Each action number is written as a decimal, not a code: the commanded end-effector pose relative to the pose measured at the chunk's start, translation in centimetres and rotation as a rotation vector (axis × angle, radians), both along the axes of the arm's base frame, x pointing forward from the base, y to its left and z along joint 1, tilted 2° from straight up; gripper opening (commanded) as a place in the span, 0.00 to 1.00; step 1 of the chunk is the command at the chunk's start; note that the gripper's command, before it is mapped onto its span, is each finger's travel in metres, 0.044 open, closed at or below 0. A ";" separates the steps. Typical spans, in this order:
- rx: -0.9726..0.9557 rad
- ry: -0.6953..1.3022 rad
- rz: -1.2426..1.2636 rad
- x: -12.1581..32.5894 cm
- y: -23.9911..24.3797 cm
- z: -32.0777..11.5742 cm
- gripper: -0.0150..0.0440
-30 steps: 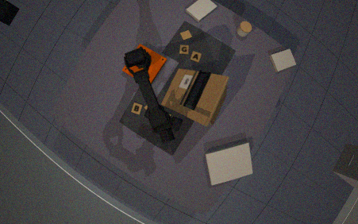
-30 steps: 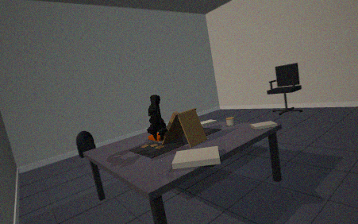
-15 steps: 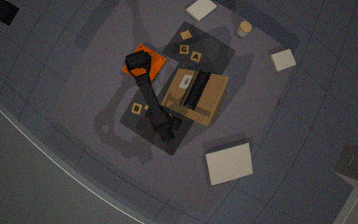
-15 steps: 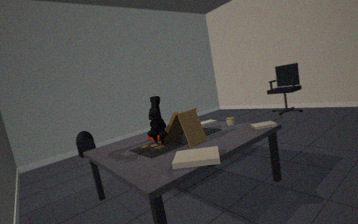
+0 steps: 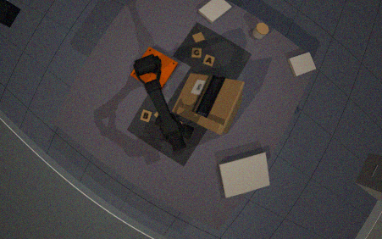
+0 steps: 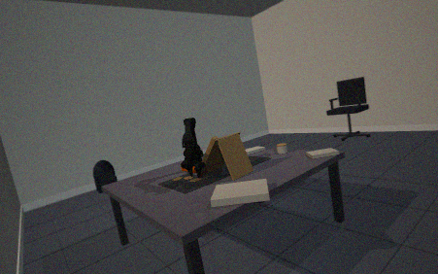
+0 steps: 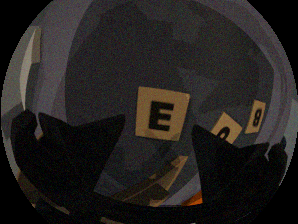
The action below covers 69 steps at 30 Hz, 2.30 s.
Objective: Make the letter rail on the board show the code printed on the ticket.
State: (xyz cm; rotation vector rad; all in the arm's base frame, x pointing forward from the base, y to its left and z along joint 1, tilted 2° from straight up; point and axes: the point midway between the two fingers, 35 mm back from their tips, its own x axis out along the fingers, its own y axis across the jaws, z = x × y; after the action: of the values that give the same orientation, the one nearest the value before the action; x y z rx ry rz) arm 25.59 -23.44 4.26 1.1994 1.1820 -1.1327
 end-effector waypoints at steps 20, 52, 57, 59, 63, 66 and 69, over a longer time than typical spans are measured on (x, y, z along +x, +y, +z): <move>-0.003 0.005 -0.002 -0.1 -0.1 -0.4 0.83; -0.003 0.006 -0.002 0.0 -0.1 -2.0 0.83; -0.003 0.006 -0.002 0.0 -0.1 -2.0 0.83; -0.003 0.006 -0.002 0.0 -0.1 -2.0 0.83; -0.003 0.006 -0.002 0.0 -0.1 -2.0 0.83; -0.003 0.006 -0.002 0.0 -0.1 -2.0 0.83; -0.003 0.006 -0.002 0.0 -0.1 -2.0 0.83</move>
State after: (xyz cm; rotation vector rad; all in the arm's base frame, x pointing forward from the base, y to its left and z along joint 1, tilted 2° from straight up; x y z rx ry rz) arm 25.68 -23.46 2.31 1.1985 1.1836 -1.1319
